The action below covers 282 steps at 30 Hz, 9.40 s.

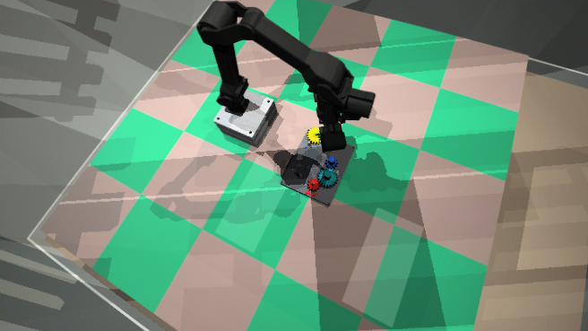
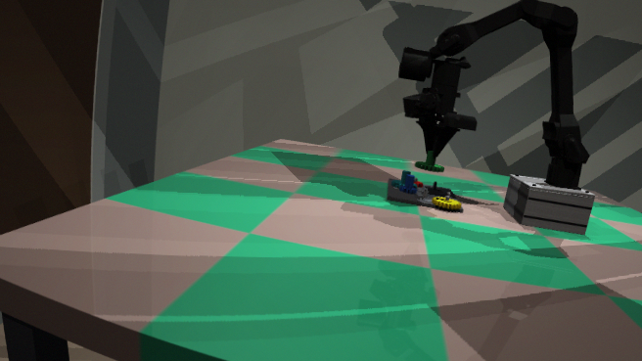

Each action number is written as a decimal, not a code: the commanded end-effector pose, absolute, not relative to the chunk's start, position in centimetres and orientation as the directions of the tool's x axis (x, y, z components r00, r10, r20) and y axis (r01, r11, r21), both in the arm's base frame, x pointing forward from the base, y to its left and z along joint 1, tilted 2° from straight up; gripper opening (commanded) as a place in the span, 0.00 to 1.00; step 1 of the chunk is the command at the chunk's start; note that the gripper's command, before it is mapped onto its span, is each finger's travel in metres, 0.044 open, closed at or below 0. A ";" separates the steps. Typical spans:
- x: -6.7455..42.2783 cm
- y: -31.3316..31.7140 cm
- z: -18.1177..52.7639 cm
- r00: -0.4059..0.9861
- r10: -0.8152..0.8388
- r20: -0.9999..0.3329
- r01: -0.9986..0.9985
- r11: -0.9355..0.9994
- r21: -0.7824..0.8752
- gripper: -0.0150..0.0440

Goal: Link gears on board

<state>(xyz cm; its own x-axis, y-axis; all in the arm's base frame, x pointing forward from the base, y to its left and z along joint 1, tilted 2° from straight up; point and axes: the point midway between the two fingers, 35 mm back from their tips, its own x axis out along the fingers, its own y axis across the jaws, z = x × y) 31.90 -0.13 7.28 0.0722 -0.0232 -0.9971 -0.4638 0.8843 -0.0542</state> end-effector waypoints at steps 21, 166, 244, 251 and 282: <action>31.4 -2.6 5.3 0.059 -0.021 -0.998 -0.326 0.945 -0.039 0.25; 31.7 -2.8 0.9 0.059 -0.021 -0.998 0.407 0.914 0.005 0.25; 31.8 -2.6 0.5 0.059 -0.021 -0.998 0.655 0.755 0.023 0.25; 31.6 -2.6 0.5 0.059 -0.021 -0.998 0.618 0.786 0.020 0.25; 31.7 -2.8 0.2 0.059 -0.021 -0.998 0.530 0.848 0.013 0.25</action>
<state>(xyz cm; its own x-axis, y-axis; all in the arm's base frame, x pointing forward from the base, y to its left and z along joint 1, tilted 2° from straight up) 31.71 -2.76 0.37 0.0629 -0.0218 -0.9978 0.4895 0.8719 0.0118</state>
